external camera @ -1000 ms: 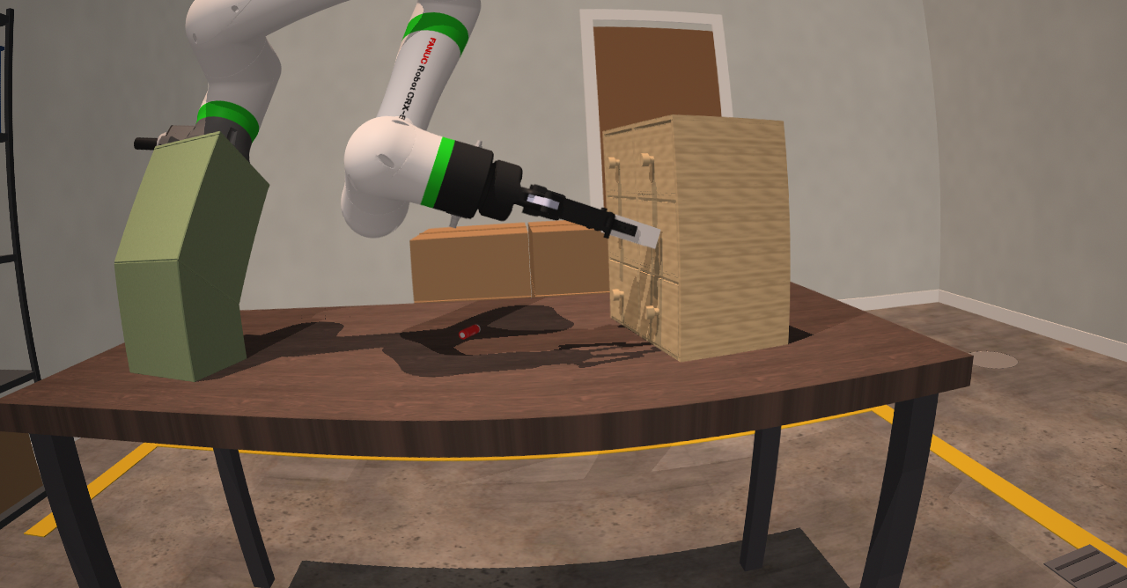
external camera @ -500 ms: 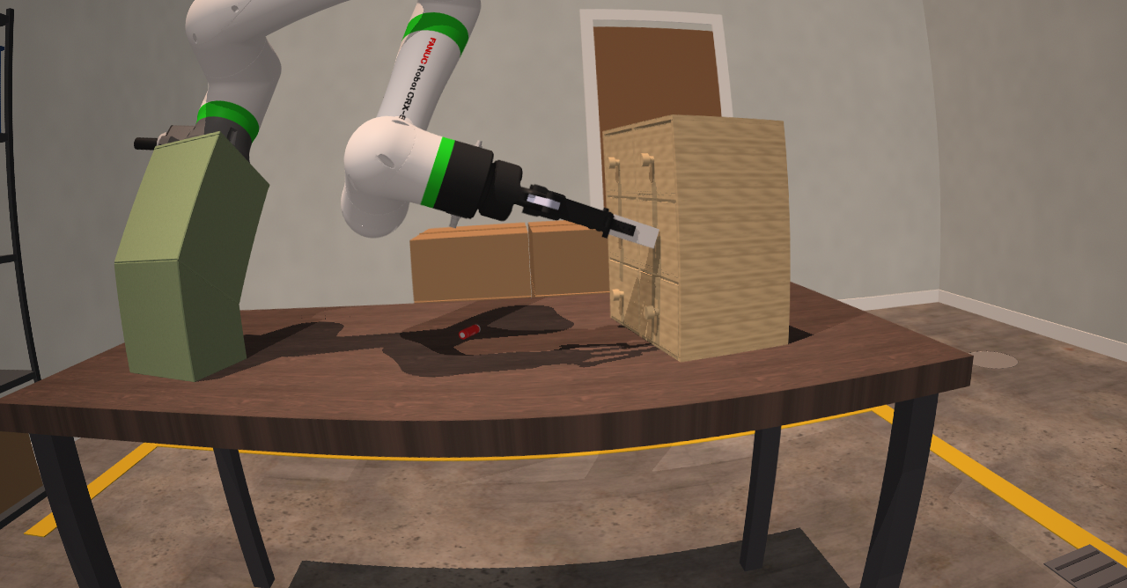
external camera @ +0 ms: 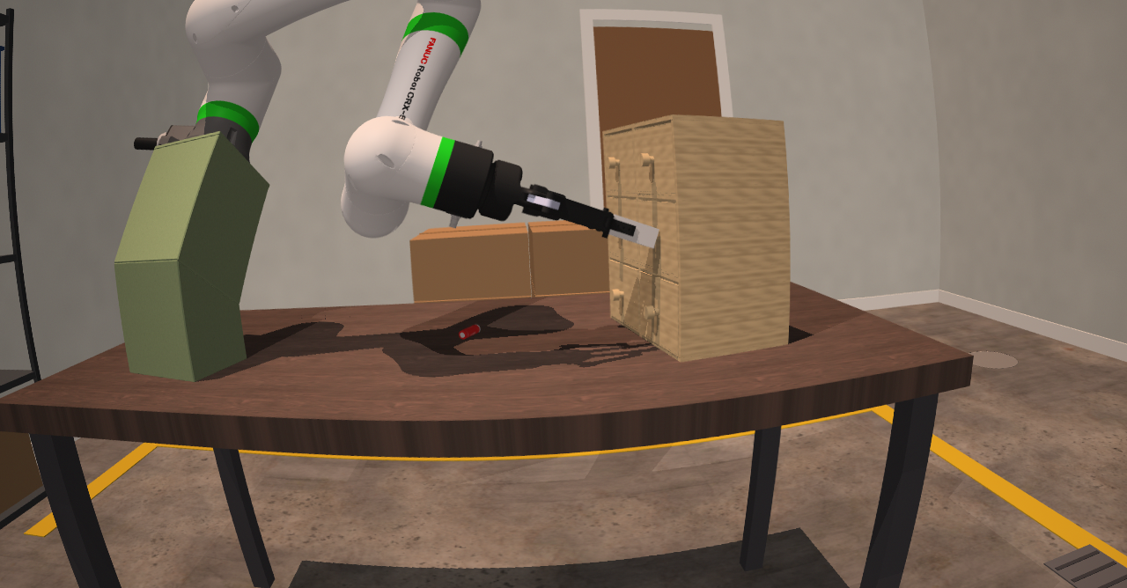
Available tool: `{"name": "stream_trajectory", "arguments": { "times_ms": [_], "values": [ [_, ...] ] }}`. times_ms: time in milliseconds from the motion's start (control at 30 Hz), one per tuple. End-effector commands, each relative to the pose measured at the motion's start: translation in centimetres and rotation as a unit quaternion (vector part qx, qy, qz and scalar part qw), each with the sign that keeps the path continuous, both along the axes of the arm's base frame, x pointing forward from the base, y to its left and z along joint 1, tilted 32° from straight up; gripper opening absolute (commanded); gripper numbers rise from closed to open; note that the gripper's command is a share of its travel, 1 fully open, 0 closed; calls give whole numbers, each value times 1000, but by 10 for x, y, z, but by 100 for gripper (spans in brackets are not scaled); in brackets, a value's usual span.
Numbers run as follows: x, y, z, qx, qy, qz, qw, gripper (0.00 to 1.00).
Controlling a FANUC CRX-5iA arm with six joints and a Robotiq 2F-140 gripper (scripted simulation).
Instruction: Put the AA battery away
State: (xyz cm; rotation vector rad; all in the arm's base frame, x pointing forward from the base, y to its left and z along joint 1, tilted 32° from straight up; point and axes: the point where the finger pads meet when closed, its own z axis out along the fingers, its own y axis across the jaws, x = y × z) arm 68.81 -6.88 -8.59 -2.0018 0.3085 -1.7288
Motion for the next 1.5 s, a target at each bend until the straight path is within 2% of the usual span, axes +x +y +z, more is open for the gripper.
{"name": "stream_trajectory", "arguments": {
  "times_ms": [0, 600, 1467],
  "values": [
    [0, 0, 0, 0, 0, 0, 1000, 8],
    [-8, 0, -2, 0, 0, 0, 1000, 8],
    [-39, -1, -8, 0, 0, 0, 1000, 8]
  ]
}}
